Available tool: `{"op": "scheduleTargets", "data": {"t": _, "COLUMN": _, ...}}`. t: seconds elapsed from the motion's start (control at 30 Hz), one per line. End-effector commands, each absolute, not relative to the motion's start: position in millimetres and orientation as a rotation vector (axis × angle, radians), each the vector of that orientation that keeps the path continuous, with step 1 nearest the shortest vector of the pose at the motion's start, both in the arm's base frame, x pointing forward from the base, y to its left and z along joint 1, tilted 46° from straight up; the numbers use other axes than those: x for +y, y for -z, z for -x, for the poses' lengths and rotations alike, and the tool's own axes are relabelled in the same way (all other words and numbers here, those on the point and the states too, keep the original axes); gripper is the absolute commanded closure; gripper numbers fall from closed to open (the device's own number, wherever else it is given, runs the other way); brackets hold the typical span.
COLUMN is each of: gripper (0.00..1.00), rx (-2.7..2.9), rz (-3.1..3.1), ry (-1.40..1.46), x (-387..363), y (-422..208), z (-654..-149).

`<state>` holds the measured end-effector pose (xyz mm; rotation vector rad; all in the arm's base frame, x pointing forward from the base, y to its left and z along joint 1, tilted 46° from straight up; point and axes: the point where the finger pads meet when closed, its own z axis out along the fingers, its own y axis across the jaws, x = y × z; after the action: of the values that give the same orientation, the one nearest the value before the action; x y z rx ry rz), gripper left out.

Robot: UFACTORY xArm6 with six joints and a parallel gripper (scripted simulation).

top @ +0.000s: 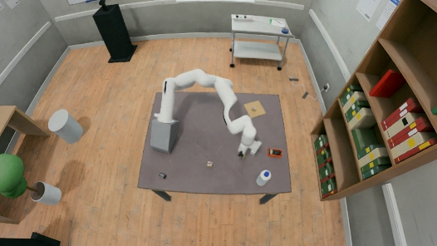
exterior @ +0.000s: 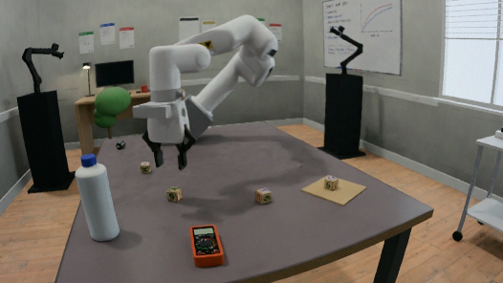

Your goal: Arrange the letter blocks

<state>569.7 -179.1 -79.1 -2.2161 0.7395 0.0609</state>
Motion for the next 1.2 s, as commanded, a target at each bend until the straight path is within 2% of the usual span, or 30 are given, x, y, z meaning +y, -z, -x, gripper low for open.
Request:
{"op": "scheduleTargets", "data": {"t": 0.0, "gripper": 0.31, "rx": 0.741, "rz": 2.217, "ry": -0.056, "x": -180.5, "y": 78.1, "z": -570.7}}
{"op": "scheduleTargets", "data": {"t": 1.17, "gripper": 0.31, "rx": 0.741, "rz": 2.217, "ry": -0.057, "x": -154.3, "y": 104.3, "z": -578.6}}
